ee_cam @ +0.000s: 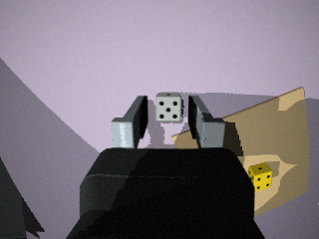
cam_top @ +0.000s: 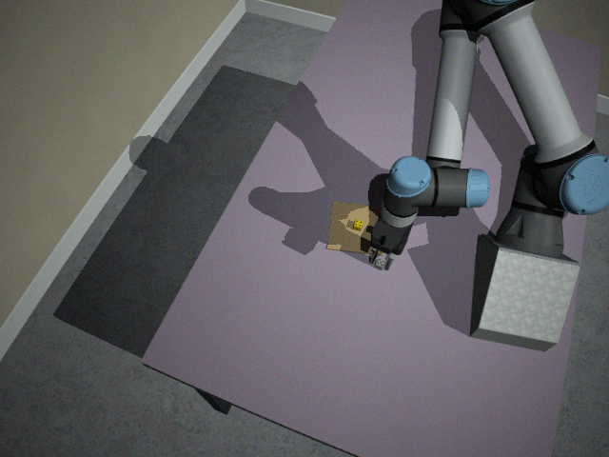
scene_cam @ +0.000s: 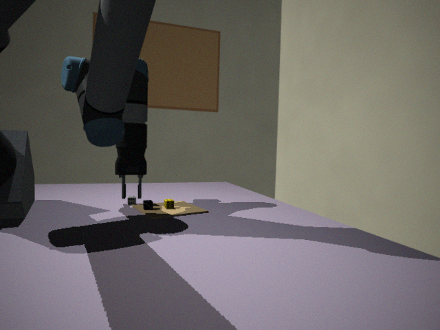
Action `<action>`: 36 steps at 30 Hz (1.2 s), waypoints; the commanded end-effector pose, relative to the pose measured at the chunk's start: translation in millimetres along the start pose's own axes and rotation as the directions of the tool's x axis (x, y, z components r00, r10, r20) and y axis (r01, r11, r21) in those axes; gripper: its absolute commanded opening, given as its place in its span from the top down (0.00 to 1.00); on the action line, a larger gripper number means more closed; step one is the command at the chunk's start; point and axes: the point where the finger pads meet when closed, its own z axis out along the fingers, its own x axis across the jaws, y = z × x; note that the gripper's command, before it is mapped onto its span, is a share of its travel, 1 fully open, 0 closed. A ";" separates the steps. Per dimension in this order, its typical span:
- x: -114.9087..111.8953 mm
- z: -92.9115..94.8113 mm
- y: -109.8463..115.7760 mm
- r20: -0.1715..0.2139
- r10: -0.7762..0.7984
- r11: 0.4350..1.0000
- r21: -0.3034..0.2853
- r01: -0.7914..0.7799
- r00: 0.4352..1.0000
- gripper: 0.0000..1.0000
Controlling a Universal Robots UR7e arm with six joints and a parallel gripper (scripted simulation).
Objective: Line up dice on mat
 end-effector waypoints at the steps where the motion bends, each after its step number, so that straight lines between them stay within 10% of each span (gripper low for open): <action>1: 0.2 4.9 -0.1 -0.001 0.000 1.000 0.000 0.000 1.000 0.30; 36: 0.2 14.6 -0.1 -0.001 0.000 1.000 0.000 0.000 1.000 0.30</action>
